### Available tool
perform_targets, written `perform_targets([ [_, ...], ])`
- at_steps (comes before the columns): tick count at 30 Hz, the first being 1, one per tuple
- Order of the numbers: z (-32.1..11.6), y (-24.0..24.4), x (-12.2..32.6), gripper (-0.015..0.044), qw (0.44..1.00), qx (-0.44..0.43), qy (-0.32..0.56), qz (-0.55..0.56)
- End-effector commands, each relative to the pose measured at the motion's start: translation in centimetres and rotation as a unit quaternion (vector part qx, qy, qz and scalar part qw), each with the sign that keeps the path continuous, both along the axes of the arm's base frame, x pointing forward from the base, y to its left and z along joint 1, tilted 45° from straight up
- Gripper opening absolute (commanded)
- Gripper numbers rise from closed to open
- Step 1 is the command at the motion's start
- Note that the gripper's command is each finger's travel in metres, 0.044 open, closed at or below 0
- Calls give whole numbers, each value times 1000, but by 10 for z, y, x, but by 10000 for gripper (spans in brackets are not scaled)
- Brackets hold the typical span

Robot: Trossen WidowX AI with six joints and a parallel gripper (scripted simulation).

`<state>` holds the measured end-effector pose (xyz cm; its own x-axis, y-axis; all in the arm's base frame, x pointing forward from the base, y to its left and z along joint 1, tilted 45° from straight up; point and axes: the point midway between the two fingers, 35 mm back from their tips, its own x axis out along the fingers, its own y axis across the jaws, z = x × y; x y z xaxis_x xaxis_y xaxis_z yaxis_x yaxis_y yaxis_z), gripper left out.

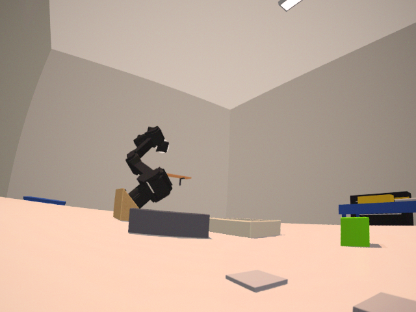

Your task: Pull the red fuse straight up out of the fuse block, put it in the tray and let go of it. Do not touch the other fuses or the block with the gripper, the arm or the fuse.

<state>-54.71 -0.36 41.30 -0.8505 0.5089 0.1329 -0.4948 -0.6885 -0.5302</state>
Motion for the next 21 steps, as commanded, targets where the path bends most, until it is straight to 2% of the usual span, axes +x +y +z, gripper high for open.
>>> perform_targets([
  [1, 2, 0, 1, 227, 1000, -1, 3, 0],
  [7, 56, 9, 39, 72, 995, -23, 96, -3],
  [13, 102, 31, 78, 72, 989, 18, 141, -35],
  [21, 192, 67, 180, 72, 959, 74, 251, -105],
])
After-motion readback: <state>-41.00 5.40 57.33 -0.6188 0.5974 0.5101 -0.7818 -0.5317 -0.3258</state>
